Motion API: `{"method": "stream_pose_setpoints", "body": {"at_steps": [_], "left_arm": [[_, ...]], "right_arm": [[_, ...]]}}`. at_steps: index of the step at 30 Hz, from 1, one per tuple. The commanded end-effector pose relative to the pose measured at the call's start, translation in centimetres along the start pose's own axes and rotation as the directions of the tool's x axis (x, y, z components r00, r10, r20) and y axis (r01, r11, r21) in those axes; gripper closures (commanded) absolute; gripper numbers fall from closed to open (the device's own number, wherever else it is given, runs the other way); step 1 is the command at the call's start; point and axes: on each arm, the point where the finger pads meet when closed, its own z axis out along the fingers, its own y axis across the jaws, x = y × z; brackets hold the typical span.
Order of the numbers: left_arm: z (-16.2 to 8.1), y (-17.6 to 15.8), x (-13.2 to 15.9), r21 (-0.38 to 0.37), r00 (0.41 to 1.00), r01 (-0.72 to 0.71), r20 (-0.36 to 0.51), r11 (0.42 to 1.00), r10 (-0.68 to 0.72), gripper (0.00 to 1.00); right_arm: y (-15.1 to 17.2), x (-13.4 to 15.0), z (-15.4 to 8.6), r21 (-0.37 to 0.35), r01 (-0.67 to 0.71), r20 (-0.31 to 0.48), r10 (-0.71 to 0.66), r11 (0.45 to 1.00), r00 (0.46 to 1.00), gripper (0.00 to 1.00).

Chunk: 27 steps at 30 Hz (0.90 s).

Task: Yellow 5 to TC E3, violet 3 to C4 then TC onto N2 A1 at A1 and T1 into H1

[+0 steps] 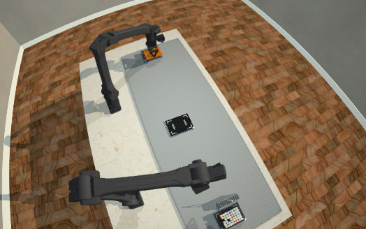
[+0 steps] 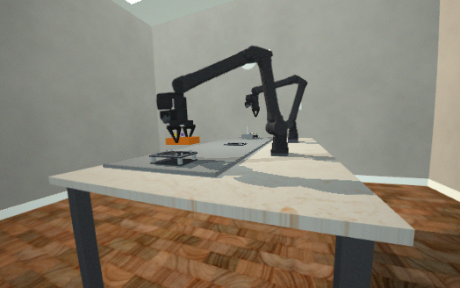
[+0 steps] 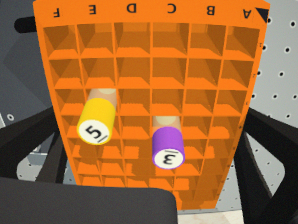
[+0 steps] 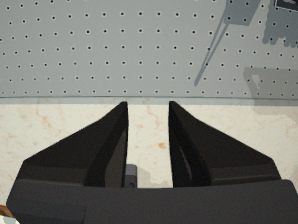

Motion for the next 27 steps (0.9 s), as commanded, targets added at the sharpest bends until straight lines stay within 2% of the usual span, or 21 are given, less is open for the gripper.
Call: {"method": "stream_pose_setpoints", "body": {"at_steps": [1,3,17,18,20,27], "left_arm": [[-2.9,1.4,-2.0,-0.035,0.998,-0.015,0.053,0.999,0.017,1.0],[-1.9,2.2,-1.7,-0.023,0.999,-0.005,0.037,1.0,0.006,1.0],[-1.9,4.2,-1.5,-0.024,0.999,-0.005,0.037,1.0,0.006,1.0],[-3.0,3.9,-1.9,-0.038,0.998,-0.016,0.054,0.999,0.018,1.0],[-1.9,4.7,-1.6,-0.024,0.999,-0.006,0.037,1.0,0.007,1.0],[-1.9,5.9,-1.5,-0.025,0.999,-0.005,0.036,1.0,0.006,1.0]], "right_arm": [[-0.3,-0.8,-1.2,0.006,-0.014,0.029,0.014,1.0,0.999,0.76],[-0.3,-0.8,-1.2,0.006,-0.014,0.029,0.014,1.0,0.999,0.76],[-0.3,-0.8,-1.2,0.006,-0.014,0.029,0.014,1.0,0.999,0.76],[-0.3,-0.8,-1.2,0.006,-0.014,0.029,0.014,1.0,0.999,0.76],[-0.3,-0.8,-1.2,0.006,-0.014,0.029,0.014,1.0,0.999,0.76],[-0.3,-0.8,-1.2,0.006,-0.014,0.029,0.014,1.0,0.999,0.76]]}}
